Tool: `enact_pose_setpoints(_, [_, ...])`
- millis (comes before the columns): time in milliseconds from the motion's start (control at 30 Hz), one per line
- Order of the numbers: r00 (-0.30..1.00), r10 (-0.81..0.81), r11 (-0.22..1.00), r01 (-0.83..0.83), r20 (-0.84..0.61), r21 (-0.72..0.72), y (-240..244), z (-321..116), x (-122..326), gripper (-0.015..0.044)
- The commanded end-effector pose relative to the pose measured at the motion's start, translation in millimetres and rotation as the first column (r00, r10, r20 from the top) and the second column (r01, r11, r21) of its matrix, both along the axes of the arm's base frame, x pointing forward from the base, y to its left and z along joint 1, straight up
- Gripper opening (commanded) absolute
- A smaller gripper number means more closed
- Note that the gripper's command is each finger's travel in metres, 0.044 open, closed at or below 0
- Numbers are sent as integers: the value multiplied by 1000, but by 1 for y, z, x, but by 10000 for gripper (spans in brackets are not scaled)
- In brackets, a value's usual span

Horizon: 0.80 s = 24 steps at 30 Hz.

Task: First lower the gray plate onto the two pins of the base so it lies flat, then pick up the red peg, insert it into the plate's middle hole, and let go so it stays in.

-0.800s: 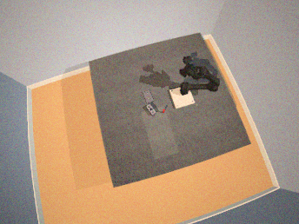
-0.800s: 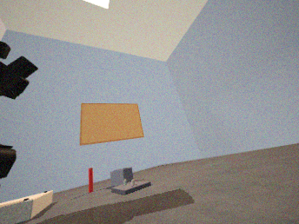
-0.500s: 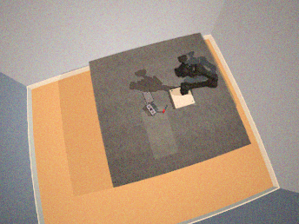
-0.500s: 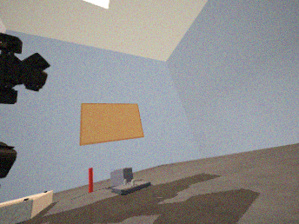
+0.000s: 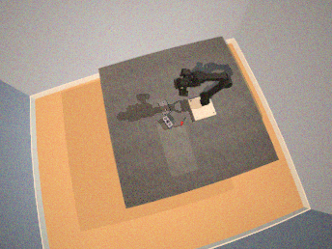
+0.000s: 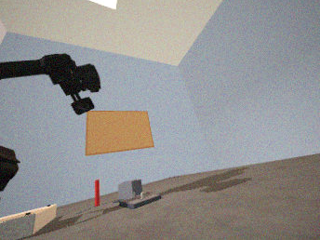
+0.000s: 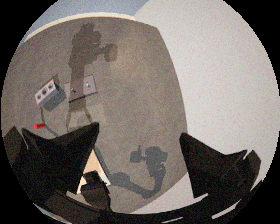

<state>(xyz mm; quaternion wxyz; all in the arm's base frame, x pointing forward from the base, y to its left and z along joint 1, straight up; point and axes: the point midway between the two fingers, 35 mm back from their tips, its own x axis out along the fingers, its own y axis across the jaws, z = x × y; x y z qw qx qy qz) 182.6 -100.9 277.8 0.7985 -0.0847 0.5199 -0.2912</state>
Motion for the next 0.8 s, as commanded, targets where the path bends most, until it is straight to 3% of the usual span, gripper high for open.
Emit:
enact_pose_setpoints(0, [984,-169,956,148,61,253,36,-22,60,440])
enact_pose_setpoints(367, [843,-530,679,483,-86,553,119,-77,136,440])
enact_pose_setpoints(600, [650,-711,420,699,-268,579,179,-122,164,440])
enact_pose_setpoints(767, [641,-717,410,706,-275,577,181,-123,165,440])
